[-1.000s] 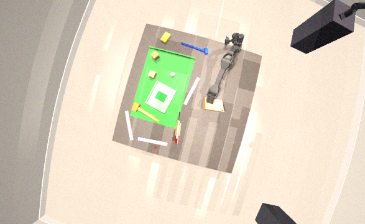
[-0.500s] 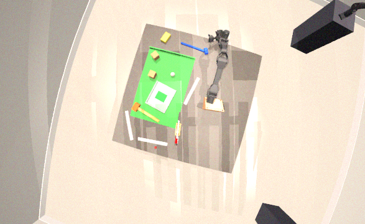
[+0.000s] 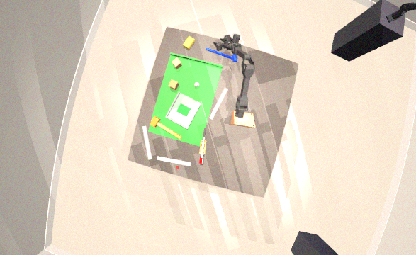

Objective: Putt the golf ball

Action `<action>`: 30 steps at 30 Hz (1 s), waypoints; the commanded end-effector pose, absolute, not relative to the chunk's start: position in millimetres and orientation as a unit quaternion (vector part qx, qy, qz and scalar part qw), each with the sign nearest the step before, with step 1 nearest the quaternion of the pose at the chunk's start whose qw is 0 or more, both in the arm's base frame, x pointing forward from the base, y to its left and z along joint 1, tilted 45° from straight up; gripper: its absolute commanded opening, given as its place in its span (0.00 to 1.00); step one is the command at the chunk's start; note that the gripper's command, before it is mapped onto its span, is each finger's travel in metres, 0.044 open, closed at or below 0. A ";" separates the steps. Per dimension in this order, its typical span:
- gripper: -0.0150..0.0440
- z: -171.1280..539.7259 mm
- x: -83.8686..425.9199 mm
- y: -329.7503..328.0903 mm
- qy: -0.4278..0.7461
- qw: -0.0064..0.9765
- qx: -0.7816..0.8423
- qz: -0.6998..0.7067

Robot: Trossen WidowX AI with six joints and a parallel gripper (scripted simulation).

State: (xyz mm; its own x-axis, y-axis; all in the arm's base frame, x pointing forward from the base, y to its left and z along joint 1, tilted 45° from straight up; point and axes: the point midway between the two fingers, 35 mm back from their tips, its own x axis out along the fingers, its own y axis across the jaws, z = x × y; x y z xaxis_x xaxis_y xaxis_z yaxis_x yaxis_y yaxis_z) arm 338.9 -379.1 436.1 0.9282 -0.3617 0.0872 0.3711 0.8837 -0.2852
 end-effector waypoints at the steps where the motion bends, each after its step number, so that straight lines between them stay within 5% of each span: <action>1: 1.00 412.9 383.4 -346.1 0.005 0.980 -0.132 -0.150; 14: 1.00 334.1 490.6 -204.2 0.097 0.989 -0.109 -0.019; 30: 1.00 171.4 522.5 -7.9 0.302 0.925 -0.182 0.142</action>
State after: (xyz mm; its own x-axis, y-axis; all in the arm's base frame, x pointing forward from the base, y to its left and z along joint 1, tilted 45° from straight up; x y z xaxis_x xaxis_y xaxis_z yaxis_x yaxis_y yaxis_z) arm 526.6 -45.9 214.1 0.8510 0.1279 -0.5093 -0.2895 0.9235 -0.2517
